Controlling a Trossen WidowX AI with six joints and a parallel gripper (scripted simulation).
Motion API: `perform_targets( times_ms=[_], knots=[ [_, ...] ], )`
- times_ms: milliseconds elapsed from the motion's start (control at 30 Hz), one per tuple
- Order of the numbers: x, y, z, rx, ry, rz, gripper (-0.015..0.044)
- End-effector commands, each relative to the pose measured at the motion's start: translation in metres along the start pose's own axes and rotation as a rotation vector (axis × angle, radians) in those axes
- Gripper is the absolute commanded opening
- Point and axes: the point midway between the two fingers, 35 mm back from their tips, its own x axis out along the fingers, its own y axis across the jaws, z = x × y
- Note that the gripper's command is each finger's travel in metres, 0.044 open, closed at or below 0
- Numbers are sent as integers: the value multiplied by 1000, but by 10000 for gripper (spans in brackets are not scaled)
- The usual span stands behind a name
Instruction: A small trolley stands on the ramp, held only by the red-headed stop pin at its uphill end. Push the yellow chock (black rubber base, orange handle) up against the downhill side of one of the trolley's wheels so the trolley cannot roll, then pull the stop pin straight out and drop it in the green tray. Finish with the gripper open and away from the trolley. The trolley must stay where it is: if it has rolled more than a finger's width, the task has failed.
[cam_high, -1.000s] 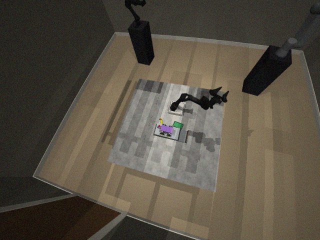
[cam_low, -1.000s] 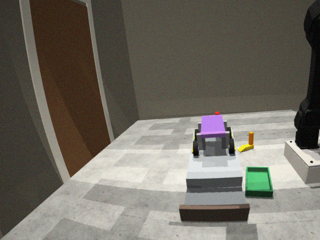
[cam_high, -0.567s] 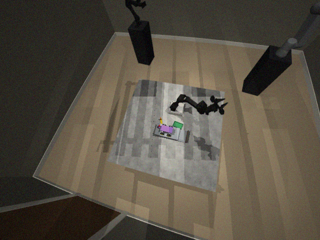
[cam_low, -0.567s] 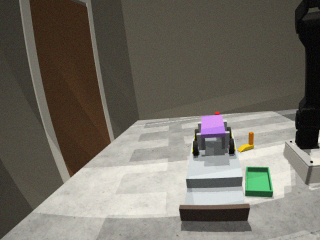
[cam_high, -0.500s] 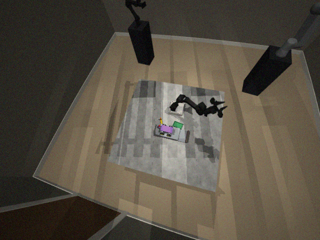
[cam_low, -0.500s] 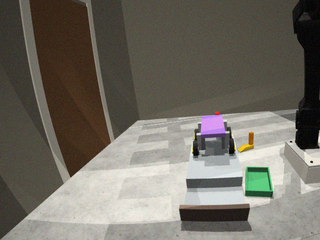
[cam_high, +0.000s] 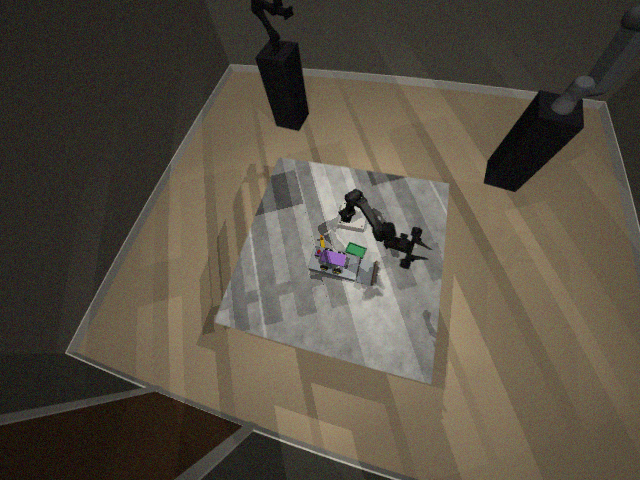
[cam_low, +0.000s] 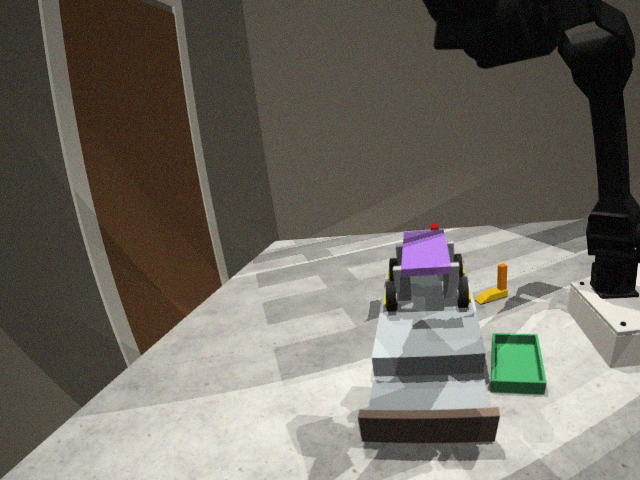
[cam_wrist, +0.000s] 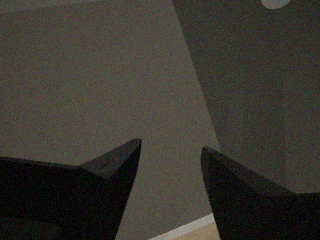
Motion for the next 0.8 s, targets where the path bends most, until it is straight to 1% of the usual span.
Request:
perform_targets(
  times_ms=[0, 167, 367, 567, 767],
  knots=[
    [-20, -40, 6, -161, 45, -130, 190],
    [-57, -96, 15, -385, 144, -307, 190],
    [-113, -153, 26, -628, 313, -493, 190],
    [-180, -197, 35, -835, 532, -642, 190],
    [-254, -226, 40, -996, 795, -742, 190]
  ],
)
